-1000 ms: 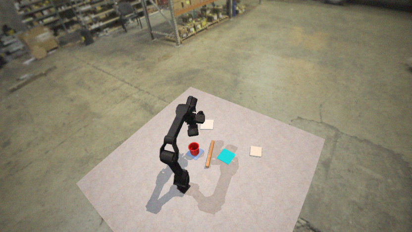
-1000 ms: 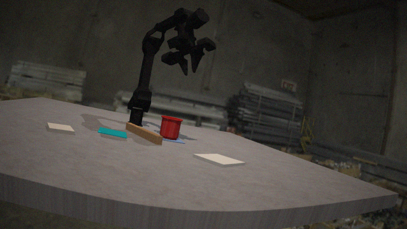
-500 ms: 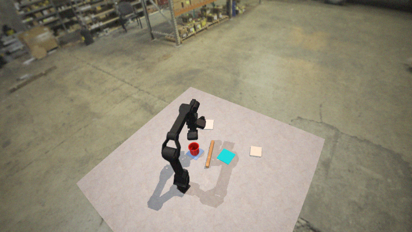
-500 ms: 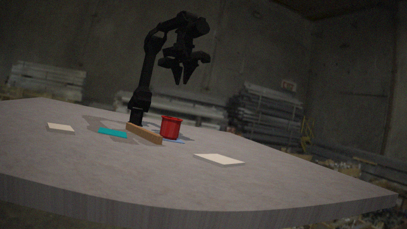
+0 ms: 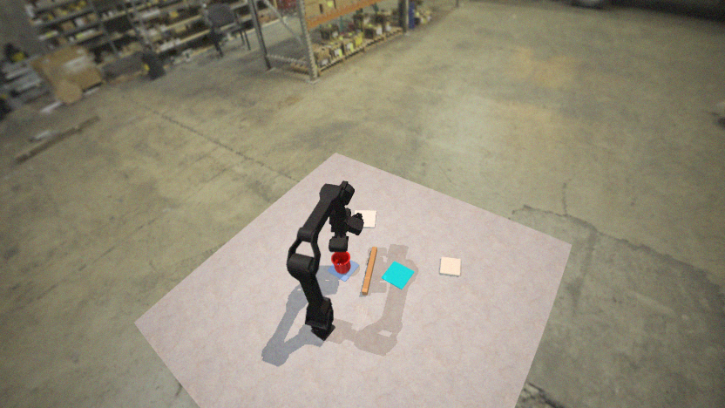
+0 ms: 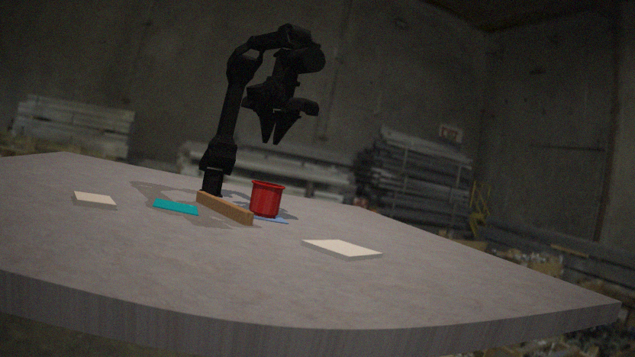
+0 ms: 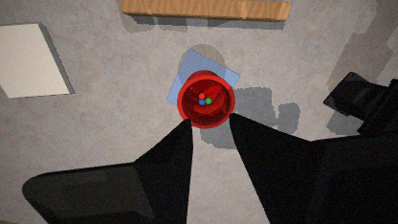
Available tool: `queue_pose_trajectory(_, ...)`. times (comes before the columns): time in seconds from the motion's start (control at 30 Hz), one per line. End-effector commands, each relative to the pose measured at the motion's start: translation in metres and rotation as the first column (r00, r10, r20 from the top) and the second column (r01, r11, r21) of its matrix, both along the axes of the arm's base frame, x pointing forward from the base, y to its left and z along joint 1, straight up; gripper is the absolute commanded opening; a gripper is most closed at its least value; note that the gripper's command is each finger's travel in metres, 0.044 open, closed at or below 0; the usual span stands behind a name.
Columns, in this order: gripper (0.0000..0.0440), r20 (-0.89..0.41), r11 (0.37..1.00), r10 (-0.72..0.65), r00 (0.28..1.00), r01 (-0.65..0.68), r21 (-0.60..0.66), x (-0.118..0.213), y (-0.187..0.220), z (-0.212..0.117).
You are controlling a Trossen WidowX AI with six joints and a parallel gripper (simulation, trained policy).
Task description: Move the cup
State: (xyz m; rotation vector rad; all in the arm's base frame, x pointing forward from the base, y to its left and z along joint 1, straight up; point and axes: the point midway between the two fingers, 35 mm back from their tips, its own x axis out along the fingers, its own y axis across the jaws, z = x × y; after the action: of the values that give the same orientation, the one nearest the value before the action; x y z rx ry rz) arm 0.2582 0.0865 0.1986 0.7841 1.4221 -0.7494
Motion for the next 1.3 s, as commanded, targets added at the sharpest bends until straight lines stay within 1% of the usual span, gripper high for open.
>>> queue_pose_trajectory(0.0,0.0141,-0.026,1.0,-0.017,0.999,0.017,-0.022,-0.003,-0.003,-0.007)
queue_pose_trajectory(0.67,0.0175,-0.128,0.992,-0.074,0.989,0.06,-0.108,-0.013,-0.007,-0.052)
queue_pose_trajectory(0.97,0.0187,-0.155,0.99,-0.075,0.985,0.054,-0.134,-0.017,-0.006,-0.074)
queue_pose_trajectory(1.27,0.0189,-0.173,0.989,-0.054,0.983,0.028,-0.148,-0.02,-0.006,-0.098)
